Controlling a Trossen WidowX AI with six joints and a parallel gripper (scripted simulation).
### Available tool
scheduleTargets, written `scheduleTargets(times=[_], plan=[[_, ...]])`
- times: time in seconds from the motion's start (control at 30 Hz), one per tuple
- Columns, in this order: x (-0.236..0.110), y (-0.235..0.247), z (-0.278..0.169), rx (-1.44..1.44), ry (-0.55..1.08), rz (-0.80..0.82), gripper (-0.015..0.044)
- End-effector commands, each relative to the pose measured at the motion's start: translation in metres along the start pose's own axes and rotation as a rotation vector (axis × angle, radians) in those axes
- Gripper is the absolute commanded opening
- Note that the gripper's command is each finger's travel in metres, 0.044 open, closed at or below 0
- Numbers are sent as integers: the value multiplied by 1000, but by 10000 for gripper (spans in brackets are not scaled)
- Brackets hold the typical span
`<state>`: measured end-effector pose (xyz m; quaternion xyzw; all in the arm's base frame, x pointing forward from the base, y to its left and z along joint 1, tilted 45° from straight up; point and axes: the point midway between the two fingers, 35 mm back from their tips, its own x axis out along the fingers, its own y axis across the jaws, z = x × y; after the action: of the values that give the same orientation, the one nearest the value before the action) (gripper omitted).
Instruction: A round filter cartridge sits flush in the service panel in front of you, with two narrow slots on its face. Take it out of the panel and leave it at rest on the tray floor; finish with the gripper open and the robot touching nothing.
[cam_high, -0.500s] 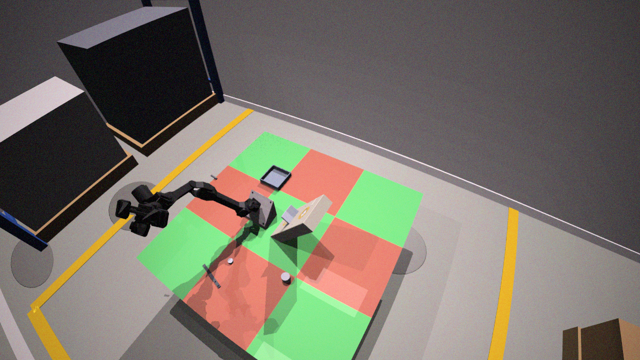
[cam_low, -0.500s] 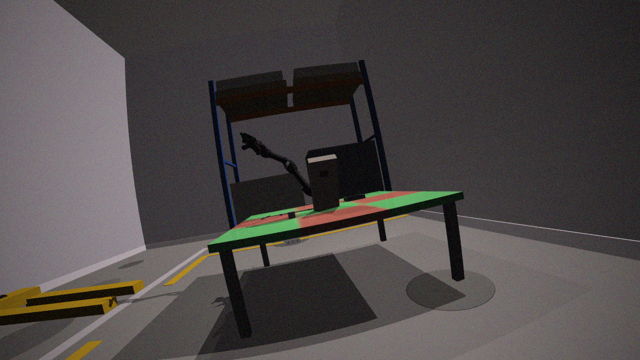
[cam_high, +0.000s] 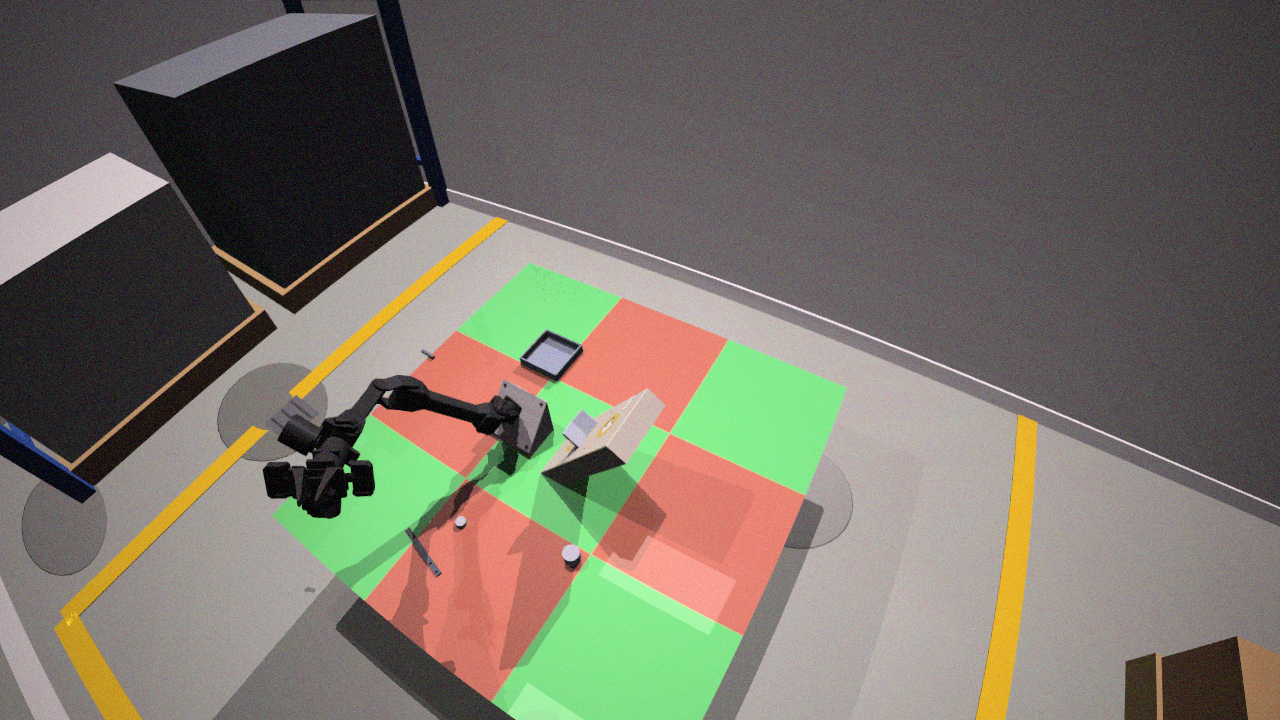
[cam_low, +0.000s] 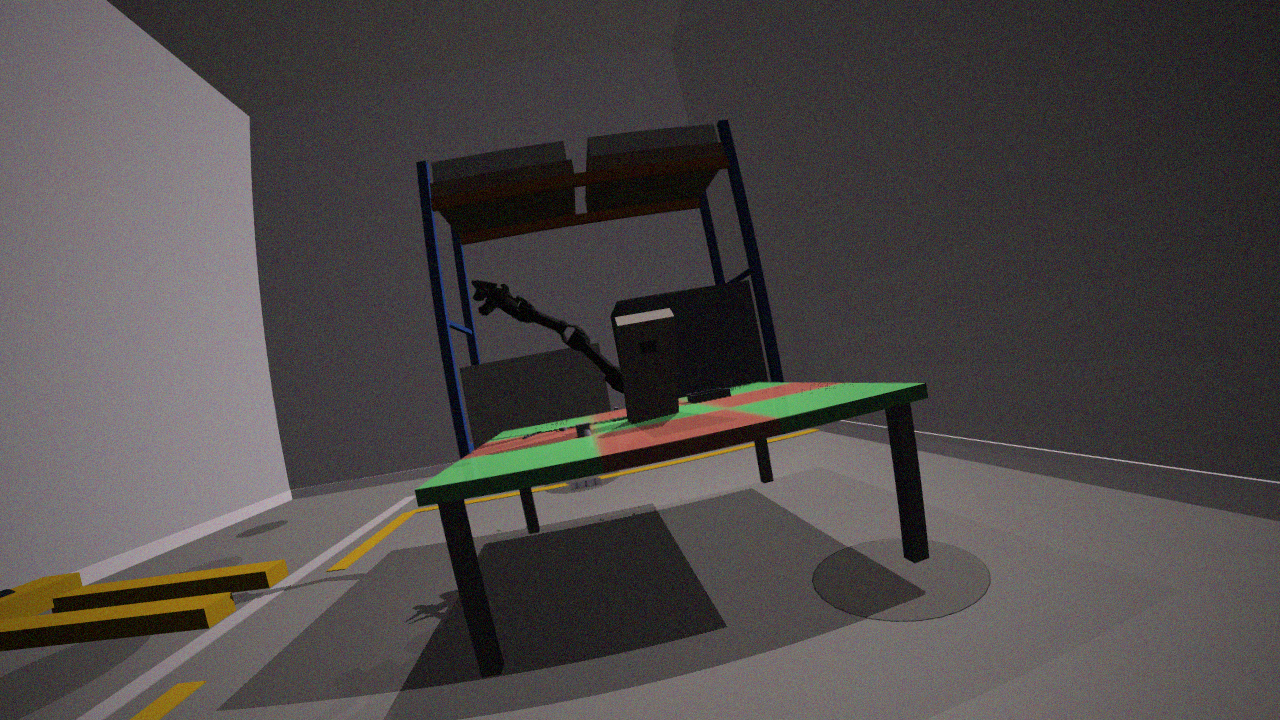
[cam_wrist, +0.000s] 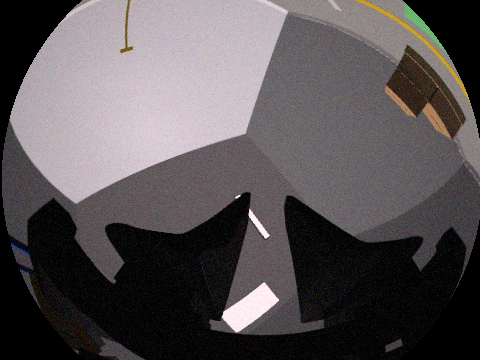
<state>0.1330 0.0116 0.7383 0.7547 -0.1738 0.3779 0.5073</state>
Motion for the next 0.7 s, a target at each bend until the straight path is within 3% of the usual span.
scheduleTargets(times=[0.0,0.33,0.67], plan=[[18,-62,40,65,-111,-123,99],[12,-235,76,88,-327,-506,99],[-60,-394,50,-108,-402,-943,99]])
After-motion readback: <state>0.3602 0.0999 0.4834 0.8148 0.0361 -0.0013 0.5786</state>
